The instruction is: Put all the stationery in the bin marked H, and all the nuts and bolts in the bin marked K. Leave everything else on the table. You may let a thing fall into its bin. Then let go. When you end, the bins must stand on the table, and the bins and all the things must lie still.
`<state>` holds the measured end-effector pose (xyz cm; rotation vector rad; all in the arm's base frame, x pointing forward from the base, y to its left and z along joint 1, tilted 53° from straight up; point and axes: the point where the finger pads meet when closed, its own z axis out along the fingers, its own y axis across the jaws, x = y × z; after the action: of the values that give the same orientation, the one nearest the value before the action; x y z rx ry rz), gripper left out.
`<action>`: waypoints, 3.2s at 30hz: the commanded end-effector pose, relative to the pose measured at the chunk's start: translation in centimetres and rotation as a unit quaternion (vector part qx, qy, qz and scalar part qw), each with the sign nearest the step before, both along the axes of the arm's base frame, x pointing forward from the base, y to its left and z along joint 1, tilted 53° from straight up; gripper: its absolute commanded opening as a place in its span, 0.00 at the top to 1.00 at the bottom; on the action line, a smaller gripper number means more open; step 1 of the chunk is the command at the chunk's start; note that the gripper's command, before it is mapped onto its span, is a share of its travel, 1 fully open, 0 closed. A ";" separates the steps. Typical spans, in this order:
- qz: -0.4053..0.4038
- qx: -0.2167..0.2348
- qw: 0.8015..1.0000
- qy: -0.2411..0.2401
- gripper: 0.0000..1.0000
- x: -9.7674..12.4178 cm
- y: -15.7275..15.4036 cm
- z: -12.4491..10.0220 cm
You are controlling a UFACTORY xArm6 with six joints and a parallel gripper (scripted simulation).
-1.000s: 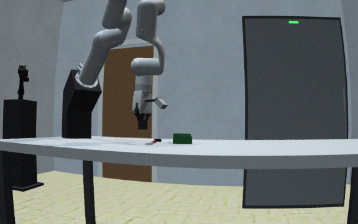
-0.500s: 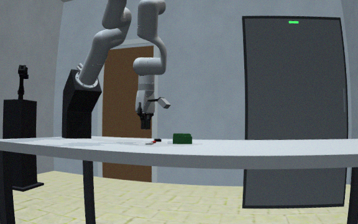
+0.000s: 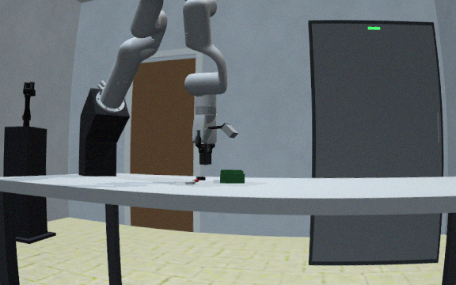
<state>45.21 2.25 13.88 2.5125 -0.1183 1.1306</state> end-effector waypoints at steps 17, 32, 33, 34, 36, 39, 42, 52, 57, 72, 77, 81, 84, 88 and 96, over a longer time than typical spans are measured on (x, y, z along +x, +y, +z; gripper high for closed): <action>-0.165 0.194 0.962 -0.101 1.00 6.3 4.4 4.3; -0.284 0.325 0.886 -0.169 1.00 6.3 4.4 4.3; -0.291 0.334 0.880 -0.174 1.00 6.3 4.4 4.4; -0.298 0.342 0.873 -0.179 1.00 6.3 4.4 4.4; -0.305 0.350 0.866 -0.184 1.00 6.3 4.4 4.4; -0.318 0.366 0.853 -0.195 1.00 6.3 4.4 4.3; -0.318 0.366 0.853 -0.195 1.00 6.3 4.4 4.4; -0.318 0.366 0.853 -0.195 1.00 6.3 4.4 4.3; -0.318 0.366 0.853 -0.195 1.00 6.4 4.3 4.2; -0.318 0.366 0.853 -0.195 1.00 8.2 3.3 2.6; -0.318 0.366 0.853 -0.195 1.00 8.8 3.0 2.1; -0.318 0.366 0.853 -0.195 1.00 8.8 3.0 2.1; -0.318 0.366 0.853 -0.195 1.00 8.8 3.0 2.1; -0.318 0.366 0.853 -0.195 1.00 8.8 3.0 2.1; -0.318 0.366 0.853 -0.195 0.70 8.8 3.0 2.1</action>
<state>53.99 5.18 15.92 2.3931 -1.6324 1.4262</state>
